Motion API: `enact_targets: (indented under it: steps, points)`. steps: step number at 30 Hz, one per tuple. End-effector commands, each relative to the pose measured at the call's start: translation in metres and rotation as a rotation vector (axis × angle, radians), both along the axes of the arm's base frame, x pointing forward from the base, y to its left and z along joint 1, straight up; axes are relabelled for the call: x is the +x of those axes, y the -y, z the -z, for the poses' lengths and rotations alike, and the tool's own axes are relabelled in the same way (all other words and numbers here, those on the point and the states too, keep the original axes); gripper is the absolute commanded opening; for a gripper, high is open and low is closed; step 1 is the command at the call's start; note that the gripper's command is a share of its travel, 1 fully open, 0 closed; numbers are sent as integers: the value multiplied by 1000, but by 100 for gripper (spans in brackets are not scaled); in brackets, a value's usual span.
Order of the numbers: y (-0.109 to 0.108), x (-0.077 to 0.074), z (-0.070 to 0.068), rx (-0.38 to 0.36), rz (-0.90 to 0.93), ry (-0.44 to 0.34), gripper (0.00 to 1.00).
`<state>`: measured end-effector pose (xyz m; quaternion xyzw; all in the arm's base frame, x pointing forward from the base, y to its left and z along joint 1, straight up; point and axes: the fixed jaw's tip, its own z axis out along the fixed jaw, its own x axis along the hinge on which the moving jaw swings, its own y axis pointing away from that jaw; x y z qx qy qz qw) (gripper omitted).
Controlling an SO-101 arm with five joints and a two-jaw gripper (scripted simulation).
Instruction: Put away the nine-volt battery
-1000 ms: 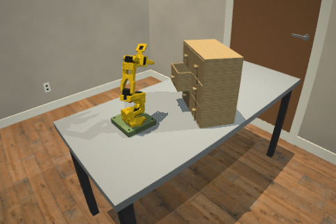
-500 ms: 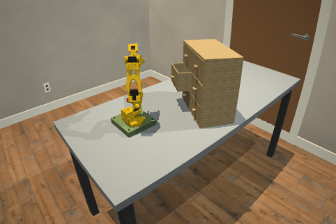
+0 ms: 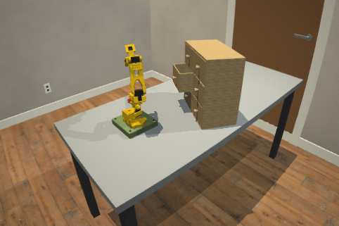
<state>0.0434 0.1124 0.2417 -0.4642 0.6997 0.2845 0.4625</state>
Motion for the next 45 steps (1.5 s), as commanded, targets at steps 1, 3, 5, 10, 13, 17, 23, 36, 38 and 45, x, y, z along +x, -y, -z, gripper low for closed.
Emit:
enact_targets:
  steps: [1, 3, 5, 10, 13, 17, 23, 36, 38, 45]
  points:
    - [-2, -1, 1, -8, -9, -11, 30]
    - [-2, -1, 1, -8, -9, -11, 30]
    - [-2, -1, 1, -8, -9, -11, 30]
    - [-20, 7, 6, -76, 38, -140, 30]
    - [-34, 14, 11, -128, 81, -233, 30]
    - [-53, 22, 23, -198, 146, -351, 30]
    - [-71, 31, 38, -270, 221, -463, 30]
    - [-115, 52, 112, -508, 528, -772, 30]
    - [-119, 54, 126, -545, 584, -810, 30]
    - [-121, 55, 124, -491, 662, -867, 30]
